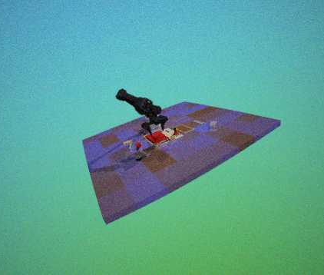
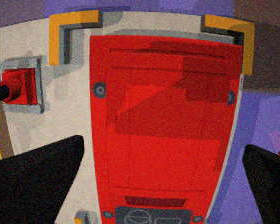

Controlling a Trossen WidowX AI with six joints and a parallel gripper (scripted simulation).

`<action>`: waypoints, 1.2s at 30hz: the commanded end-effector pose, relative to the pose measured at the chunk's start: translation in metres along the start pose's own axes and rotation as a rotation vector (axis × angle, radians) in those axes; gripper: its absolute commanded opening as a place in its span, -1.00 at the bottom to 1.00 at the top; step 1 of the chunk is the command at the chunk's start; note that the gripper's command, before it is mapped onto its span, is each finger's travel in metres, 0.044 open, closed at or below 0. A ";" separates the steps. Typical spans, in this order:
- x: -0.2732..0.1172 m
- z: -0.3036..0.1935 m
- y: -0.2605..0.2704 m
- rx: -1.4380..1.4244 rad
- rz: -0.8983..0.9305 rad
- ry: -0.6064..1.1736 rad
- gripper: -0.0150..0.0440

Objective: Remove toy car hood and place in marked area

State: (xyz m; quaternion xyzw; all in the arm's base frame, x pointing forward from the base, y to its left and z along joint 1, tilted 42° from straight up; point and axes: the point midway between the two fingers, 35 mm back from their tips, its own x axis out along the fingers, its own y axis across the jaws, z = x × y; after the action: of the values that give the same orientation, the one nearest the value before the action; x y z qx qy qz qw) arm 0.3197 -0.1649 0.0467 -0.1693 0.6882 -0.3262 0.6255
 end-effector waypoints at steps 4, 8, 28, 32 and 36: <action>0.006 -0.001 0.000 -0.005 -0.004 0.004 1.00; 0.009 -0.001 0.000 -0.005 -0.004 0.004 1.00; 0.019 -0.001 0.000 -0.005 -0.005 0.004 1.00; 0.021 -0.001 0.000 -0.005 -0.005 0.004 1.00; 0.023 -0.001 0.000 -0.005 -0.005 0.004 1.00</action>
State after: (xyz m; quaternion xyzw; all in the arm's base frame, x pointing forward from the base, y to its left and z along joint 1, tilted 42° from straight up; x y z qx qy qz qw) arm 0.3157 -0.1777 0.0304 -0.1699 0.6891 -0.3266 0.6243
